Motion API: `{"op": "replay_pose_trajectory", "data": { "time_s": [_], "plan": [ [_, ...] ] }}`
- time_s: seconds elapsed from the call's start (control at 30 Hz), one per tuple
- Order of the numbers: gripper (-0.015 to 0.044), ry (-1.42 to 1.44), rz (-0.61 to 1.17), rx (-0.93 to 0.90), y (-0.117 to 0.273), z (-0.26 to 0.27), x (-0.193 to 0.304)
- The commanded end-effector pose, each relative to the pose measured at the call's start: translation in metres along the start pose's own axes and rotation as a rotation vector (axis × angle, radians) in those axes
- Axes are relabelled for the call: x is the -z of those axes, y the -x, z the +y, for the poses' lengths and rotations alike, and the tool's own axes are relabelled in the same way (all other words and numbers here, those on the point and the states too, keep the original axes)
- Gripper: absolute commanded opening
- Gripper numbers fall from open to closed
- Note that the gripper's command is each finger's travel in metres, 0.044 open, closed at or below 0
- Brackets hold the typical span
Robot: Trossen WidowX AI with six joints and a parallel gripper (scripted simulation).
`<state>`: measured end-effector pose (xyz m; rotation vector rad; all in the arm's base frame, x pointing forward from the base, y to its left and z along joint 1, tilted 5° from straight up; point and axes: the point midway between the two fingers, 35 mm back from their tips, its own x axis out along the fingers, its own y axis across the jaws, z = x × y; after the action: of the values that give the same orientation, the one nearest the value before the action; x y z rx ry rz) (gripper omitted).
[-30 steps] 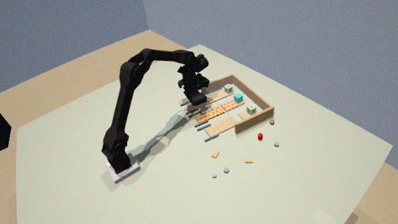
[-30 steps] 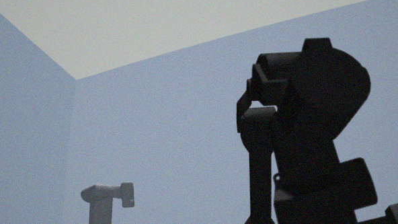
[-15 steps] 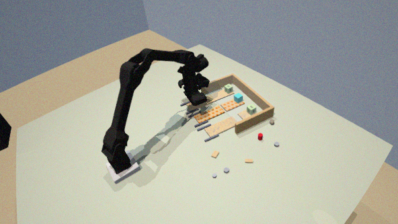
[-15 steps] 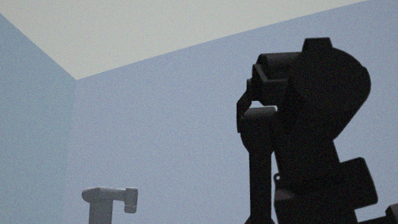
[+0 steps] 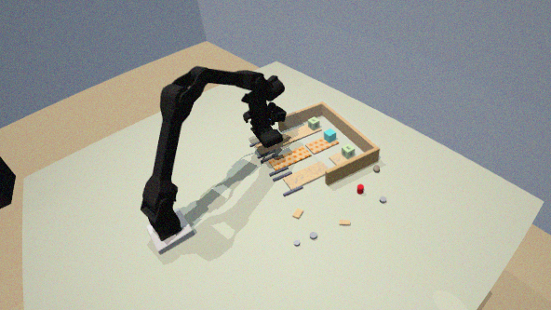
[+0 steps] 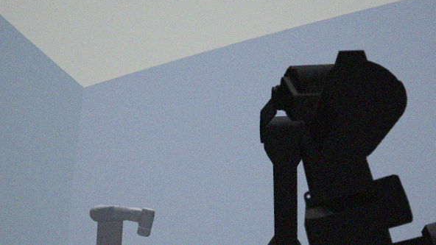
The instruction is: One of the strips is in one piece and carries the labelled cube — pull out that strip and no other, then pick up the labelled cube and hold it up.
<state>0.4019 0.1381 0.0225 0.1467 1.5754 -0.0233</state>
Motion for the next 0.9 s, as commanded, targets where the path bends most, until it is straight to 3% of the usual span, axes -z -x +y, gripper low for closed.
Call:
{"op": "replay_pose_trajectory", "data": {
  "time_s": [0.0, 0.87],
  "plan": [
    [0.0000, -0.001, 0.017, 0.008, -0.006, 0.000, 0.011],
    [0.0000, -0.001, 0.020, 0.008, -0.007, 0.000, 0.050]
  ]
}}
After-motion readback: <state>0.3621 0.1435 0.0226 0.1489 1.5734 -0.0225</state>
